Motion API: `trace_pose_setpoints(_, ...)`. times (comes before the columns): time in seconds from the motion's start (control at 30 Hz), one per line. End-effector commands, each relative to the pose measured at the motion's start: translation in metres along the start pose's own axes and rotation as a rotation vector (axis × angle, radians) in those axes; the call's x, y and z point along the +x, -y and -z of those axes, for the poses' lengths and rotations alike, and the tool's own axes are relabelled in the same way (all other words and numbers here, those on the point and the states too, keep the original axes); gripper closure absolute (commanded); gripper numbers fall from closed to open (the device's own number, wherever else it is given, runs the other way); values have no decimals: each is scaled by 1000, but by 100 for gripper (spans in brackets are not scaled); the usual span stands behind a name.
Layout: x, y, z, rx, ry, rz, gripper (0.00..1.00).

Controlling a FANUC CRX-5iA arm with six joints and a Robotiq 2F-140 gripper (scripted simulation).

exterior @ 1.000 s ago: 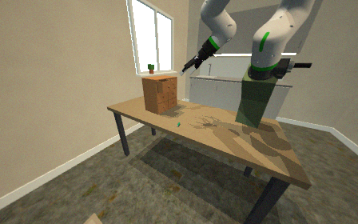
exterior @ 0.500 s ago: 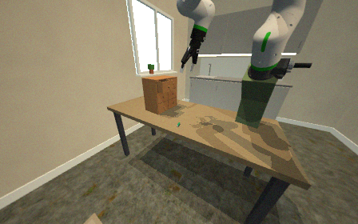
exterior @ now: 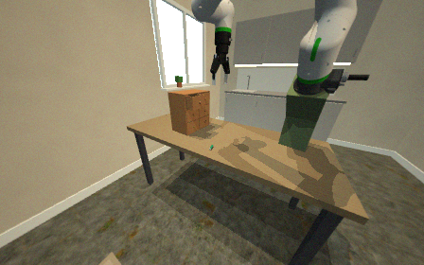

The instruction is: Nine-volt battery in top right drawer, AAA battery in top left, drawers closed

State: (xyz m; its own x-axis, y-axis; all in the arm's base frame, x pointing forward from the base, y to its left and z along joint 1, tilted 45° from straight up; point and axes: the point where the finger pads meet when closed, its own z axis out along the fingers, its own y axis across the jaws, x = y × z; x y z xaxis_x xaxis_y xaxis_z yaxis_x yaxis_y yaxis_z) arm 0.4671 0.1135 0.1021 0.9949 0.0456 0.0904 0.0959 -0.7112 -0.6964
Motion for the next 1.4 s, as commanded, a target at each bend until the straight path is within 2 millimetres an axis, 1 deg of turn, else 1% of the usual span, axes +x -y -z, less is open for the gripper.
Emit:
trace_pose_setpoints(0.0,0,0,0,0,10,0,0)
trace_pose_setpoints(0.63,0,0,0,0,11,-5,0)
trace_pose_setpoints(0.77,-1,0,0,0,11,-51,0)
trace_pose_setpoints(0.87,-4,1,0,0,11,-135,0)
trace_pose_setpoints(0.93,-4,1,0,0,11,-135,0)
trace_pose_setpoints(1.03,-7,3,0,-1,11,-269,0)
trace_pose_setpoints(1.17,-15,5,-1,-2,11,-519,0)
trace_pose_setpoints(1.37,-30,10,-2,6,11,-785,0)
